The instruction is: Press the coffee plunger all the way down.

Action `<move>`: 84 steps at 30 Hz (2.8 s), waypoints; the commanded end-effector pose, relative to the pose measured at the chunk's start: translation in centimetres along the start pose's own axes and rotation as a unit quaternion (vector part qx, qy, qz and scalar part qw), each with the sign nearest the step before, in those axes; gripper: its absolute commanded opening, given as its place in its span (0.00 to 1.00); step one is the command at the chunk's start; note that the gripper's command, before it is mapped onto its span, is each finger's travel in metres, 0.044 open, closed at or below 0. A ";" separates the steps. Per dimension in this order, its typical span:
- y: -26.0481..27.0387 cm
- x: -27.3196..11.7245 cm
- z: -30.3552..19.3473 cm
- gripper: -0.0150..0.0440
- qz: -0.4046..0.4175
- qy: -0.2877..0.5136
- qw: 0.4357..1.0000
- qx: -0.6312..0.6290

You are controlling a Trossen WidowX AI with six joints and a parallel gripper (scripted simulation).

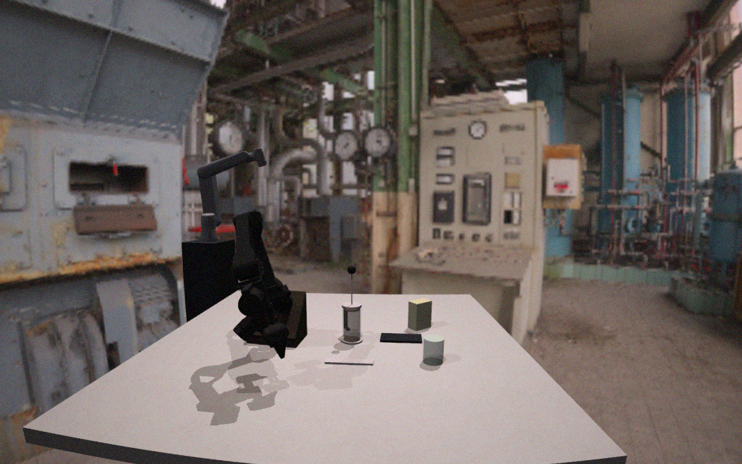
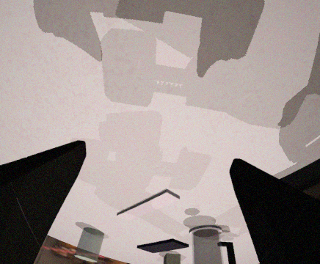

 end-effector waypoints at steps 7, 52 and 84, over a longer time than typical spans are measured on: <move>2.9 1.6 -7.7 1.00 -0.023 0.057 0.967 -0.248; -18.1 -13.4 -30.6 1.00 0.340 -0.189 0.259 -0.884; -17.1 -6.3 -30.9 1.00 0.339 -0.187 0.259 -0.885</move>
Point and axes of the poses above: the point midway between the two fingers, 35 mm back from their tips, its own x axis out along the fingers, its own y axis across the jaws, z = x × y, the point moved 10 cm from there along -x, back along the fingers, and after that the axes turned 6 degrees about -x, right-handed, at the moved point
